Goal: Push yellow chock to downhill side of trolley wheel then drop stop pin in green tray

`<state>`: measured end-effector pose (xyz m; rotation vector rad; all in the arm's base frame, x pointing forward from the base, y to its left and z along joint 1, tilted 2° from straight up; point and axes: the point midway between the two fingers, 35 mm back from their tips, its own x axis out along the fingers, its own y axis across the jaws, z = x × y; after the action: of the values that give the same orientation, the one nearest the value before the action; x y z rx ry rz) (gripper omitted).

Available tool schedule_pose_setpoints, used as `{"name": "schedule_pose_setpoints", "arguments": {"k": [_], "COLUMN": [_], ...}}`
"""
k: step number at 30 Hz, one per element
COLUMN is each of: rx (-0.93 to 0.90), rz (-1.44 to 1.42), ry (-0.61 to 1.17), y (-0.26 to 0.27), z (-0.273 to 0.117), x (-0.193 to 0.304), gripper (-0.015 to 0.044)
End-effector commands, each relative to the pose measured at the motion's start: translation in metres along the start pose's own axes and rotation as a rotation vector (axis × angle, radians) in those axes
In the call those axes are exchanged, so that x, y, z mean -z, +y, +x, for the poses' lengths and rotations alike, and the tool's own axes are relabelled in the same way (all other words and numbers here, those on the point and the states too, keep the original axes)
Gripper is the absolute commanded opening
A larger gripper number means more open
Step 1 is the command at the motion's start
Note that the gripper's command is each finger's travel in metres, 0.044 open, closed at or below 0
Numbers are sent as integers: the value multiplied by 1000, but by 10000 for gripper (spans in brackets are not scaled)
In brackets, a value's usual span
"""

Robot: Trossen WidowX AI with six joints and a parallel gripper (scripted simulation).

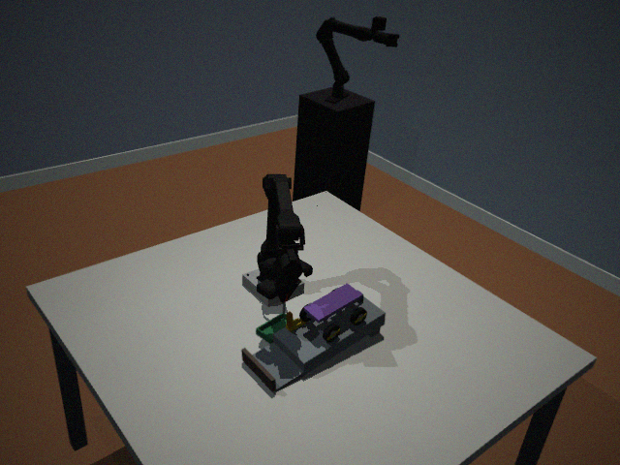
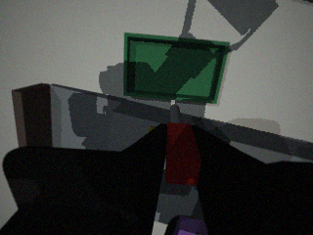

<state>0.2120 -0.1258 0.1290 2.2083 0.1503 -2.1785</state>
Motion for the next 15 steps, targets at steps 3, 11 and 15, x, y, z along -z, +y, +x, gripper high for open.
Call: {"name": "schedule_pose_setpoints", "arguments": {"k": [3, 11, 15], "rx": [-16, -19, -19], "rz": [26, 46, 48], "ry": [4, 0, 0], "y": [0, -3, -3], "z": [0, 17, 18], "x": [-2, -21, -23], "gripper": [0, 0, 0]}}
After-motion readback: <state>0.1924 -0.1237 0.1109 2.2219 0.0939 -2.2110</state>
